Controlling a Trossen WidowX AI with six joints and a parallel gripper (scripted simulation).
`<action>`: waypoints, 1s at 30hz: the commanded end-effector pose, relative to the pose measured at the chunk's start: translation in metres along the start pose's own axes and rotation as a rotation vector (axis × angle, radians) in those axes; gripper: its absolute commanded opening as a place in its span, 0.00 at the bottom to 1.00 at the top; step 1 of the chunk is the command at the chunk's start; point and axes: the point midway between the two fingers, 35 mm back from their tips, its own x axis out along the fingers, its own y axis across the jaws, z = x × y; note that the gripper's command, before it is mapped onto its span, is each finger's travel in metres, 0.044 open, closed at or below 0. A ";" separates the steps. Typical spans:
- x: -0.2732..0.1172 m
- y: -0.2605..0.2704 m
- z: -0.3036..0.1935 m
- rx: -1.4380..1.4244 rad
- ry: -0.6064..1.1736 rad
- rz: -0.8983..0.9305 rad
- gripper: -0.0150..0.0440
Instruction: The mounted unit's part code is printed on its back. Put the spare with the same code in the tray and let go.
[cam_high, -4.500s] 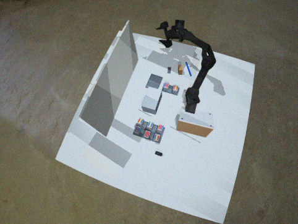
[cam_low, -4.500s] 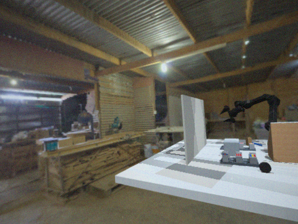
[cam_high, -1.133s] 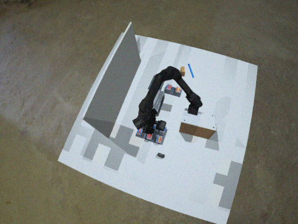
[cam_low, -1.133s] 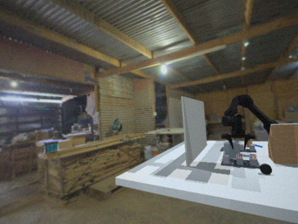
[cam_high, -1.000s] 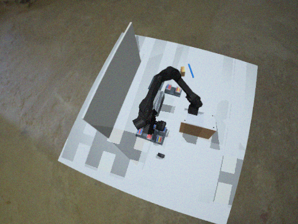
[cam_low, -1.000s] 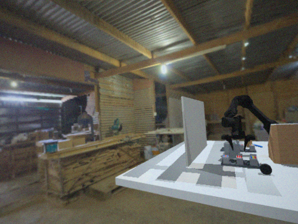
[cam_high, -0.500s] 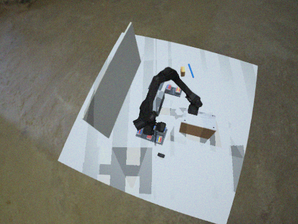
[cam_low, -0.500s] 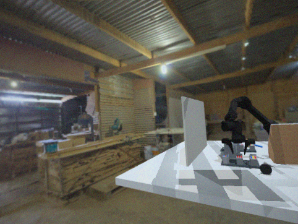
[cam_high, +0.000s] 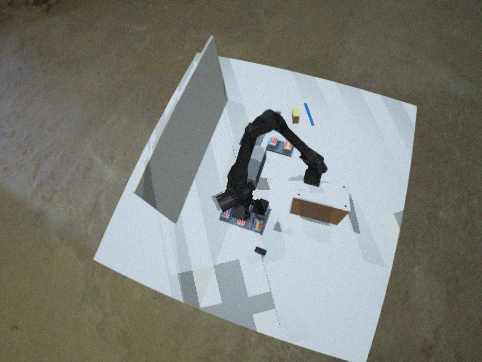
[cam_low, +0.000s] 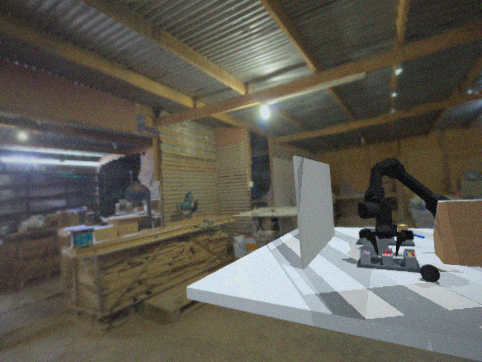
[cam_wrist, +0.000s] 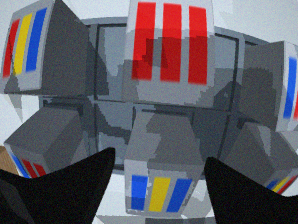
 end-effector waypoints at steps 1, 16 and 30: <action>0.008 0.003 -0.001 -0.011 0.011 0.002 0.76; 0.009 0.003 -0.001 -0.004 0.006 0.004 0.58; 0.009 0.003 -0.001 -0.004 0.006 0.004 0.25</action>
